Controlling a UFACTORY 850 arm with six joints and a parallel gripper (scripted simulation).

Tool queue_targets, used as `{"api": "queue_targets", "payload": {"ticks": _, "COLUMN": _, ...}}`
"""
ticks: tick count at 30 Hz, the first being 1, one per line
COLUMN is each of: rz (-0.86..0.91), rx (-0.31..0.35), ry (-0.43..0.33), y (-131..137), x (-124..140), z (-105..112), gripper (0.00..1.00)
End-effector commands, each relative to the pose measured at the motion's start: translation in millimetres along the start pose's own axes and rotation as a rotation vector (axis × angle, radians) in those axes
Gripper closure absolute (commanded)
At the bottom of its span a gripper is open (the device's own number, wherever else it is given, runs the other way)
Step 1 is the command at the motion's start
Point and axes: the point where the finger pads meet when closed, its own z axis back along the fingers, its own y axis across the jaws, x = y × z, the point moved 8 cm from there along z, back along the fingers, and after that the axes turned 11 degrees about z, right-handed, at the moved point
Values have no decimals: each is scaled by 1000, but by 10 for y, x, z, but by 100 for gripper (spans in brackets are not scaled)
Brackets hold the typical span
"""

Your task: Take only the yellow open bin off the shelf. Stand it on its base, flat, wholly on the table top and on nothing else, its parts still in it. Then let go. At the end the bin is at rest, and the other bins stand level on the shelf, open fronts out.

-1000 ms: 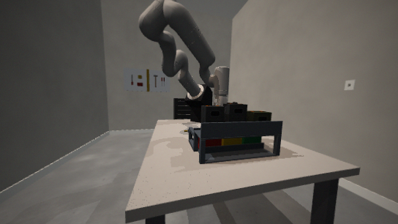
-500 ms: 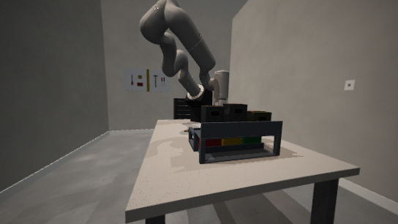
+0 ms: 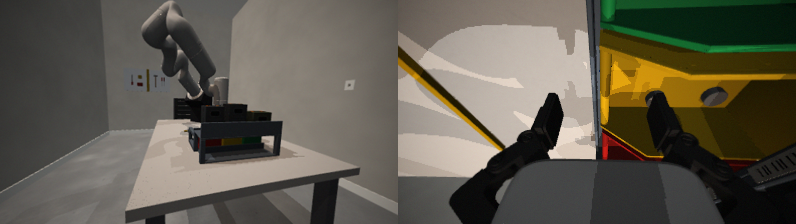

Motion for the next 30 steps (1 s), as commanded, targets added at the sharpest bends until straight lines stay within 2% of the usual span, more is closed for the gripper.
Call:
{"api": "queue_targets", "payload": {"ticks": 1, "rz": 0, "rx": 1, "ry": 0, "y": 3, "x": -1, "z": 2, "gripper": 0}}
{"api": "queue_targets", "payload": {"ticks": 30, "rz": 0, "rx": 1, "ry": 0, "y": 3, "x": 0, "z": 49, "gripper": 0}}
